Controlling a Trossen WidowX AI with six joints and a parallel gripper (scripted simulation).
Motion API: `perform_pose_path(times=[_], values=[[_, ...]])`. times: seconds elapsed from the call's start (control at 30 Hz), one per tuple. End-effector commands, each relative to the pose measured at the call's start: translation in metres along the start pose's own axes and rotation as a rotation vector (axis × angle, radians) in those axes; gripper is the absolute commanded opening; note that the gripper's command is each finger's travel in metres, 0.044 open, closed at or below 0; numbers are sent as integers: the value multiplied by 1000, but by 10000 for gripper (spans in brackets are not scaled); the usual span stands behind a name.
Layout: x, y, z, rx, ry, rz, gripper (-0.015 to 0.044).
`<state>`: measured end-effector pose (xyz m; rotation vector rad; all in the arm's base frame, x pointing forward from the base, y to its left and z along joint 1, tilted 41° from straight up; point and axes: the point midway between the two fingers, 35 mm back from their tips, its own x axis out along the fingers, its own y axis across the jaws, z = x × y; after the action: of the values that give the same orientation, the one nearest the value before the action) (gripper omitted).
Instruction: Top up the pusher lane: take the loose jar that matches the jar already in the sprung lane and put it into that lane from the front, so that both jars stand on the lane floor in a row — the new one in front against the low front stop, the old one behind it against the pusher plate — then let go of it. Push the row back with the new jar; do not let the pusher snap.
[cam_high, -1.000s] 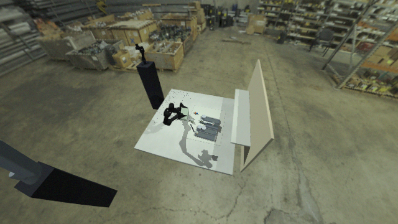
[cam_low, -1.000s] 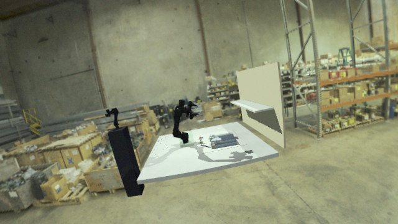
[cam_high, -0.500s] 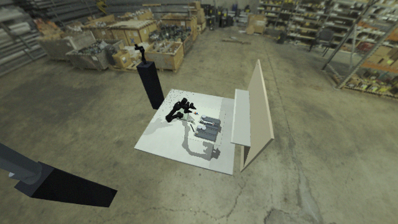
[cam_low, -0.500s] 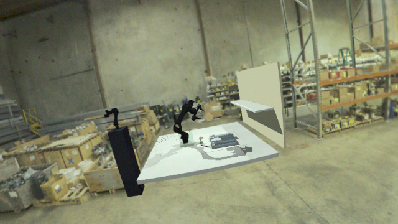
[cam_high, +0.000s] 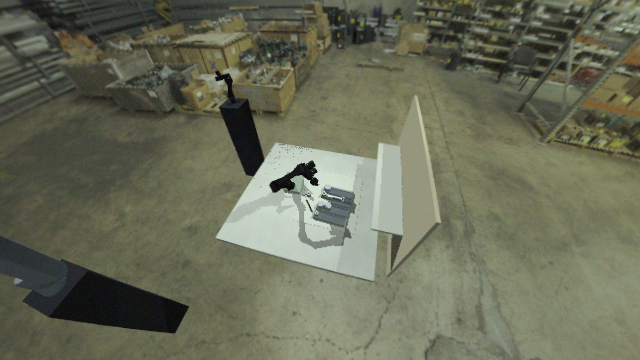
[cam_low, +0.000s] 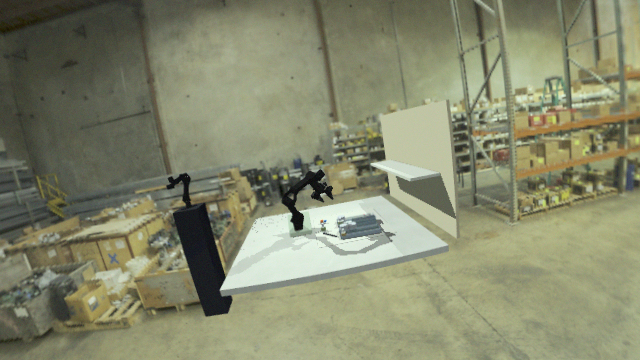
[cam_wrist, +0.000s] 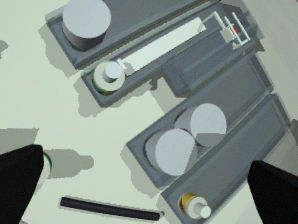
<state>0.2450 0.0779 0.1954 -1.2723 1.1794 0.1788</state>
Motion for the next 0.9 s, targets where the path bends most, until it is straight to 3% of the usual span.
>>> perform_pose_path(times=[0.0, 0.27, 0.6, 0.87], values=[[55, 43, -25, 440, 246, 92, 440], [89, 85, -61, 847, 513, 70, 440], [88, 89, -61, 851, 516, 70, 440], [118, 98, -75, 852, 516, 68, 440]])
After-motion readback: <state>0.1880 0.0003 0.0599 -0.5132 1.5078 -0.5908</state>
